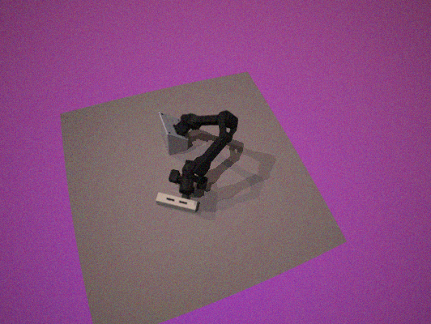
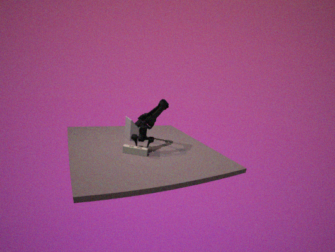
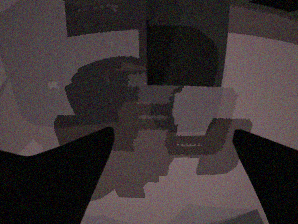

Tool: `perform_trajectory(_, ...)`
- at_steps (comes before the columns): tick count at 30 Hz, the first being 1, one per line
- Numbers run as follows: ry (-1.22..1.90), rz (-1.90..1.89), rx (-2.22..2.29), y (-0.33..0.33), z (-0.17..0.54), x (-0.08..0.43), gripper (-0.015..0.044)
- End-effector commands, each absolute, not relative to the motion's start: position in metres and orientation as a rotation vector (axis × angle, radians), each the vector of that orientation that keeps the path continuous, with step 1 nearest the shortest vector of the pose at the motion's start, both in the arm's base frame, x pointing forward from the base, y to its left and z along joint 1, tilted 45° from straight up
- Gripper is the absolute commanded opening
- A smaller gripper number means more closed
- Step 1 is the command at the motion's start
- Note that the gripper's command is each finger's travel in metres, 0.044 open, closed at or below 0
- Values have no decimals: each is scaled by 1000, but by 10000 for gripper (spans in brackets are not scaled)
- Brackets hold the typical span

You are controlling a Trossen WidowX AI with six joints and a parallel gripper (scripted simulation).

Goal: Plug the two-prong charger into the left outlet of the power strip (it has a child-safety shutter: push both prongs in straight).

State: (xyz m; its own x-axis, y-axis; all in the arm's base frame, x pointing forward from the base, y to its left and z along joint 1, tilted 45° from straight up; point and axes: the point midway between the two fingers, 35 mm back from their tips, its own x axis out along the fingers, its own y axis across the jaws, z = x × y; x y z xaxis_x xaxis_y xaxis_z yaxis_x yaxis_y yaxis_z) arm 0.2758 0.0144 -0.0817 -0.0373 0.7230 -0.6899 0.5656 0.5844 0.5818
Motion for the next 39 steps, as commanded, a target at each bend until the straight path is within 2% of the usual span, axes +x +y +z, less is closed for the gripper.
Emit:
perform_trajectory(1,1706,169,1071,14,-81,276,440)
perform_trajectory(6,1534,-74,1011,-7,-71,280,440)
perform_trajectory(14,1074,-426,1051,-47,-35,290,440)
perform_trajectory(39,1062,-432,1054,-48,-34,290,440)
